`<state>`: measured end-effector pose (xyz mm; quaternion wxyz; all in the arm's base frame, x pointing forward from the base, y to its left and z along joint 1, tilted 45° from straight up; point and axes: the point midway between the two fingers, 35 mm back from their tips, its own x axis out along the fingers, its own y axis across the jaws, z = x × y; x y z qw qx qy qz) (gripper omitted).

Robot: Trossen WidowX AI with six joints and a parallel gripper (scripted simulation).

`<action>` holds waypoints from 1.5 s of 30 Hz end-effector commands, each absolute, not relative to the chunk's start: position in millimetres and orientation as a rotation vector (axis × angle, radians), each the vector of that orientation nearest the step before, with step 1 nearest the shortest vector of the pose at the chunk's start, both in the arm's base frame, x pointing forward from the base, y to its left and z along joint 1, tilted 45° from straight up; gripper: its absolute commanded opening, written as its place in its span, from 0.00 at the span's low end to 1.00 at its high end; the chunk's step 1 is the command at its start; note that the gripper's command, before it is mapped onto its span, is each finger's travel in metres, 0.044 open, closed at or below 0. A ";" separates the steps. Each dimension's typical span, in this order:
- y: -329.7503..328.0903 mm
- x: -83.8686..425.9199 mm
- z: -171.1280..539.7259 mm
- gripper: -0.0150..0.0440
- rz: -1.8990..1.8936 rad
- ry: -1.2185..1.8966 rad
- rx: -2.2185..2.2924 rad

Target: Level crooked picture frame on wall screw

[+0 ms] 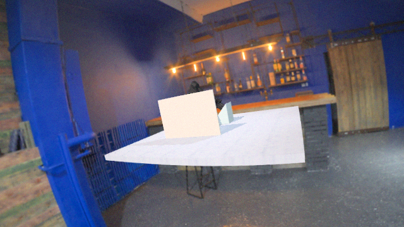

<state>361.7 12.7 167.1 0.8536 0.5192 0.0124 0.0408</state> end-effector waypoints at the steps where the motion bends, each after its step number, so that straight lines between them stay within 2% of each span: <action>1: 13.8 361.8 166.0 0.25 0.096 0.030 1.091; 45: 11.9 362.1 163.1 0.25 0.092 0.022 0.966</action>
